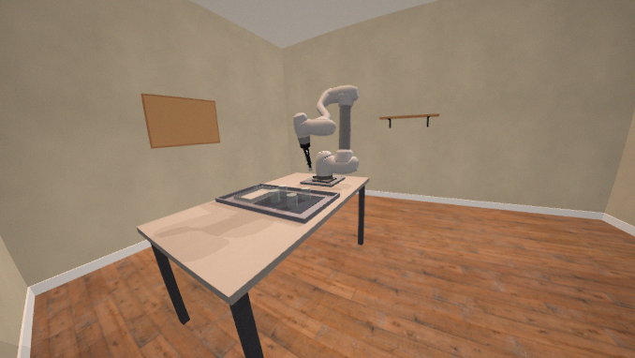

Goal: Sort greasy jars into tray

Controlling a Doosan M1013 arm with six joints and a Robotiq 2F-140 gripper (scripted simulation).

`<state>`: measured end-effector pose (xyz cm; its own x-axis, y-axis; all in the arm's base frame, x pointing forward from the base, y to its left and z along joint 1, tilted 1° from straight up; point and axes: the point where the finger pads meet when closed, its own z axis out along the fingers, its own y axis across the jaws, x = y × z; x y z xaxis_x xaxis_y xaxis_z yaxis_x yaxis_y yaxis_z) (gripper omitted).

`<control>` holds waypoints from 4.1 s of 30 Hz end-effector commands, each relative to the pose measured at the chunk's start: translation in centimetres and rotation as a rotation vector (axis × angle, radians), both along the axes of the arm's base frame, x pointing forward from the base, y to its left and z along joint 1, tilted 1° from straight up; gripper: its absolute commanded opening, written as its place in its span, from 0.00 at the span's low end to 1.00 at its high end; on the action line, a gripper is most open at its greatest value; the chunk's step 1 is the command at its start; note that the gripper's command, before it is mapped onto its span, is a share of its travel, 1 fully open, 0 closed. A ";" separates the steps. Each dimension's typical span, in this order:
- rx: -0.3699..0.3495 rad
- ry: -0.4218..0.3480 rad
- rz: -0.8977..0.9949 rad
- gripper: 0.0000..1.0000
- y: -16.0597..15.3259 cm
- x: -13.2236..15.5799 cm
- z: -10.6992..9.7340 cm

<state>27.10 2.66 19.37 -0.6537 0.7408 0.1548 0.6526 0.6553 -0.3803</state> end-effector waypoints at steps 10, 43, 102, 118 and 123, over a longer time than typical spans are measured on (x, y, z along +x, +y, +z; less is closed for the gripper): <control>0.092 -0.086 0.251 1.00 0.3 7.7 0.7; 0.221 -0.209 0.621 1.00 0.9 18.8 1.8; 0.317 -0.311 0.874 0.00 1.1 27.6 3.0; 0.317 -0.311 0.874 0.00 -1.2 27.6 -3.3; 0.317 -0.311 0.874 0.00 -4.3 27.5 -3.3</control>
<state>55.01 0.54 16.60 -0.9976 -0.0673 -0.0150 -0.0674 0.9977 0.0011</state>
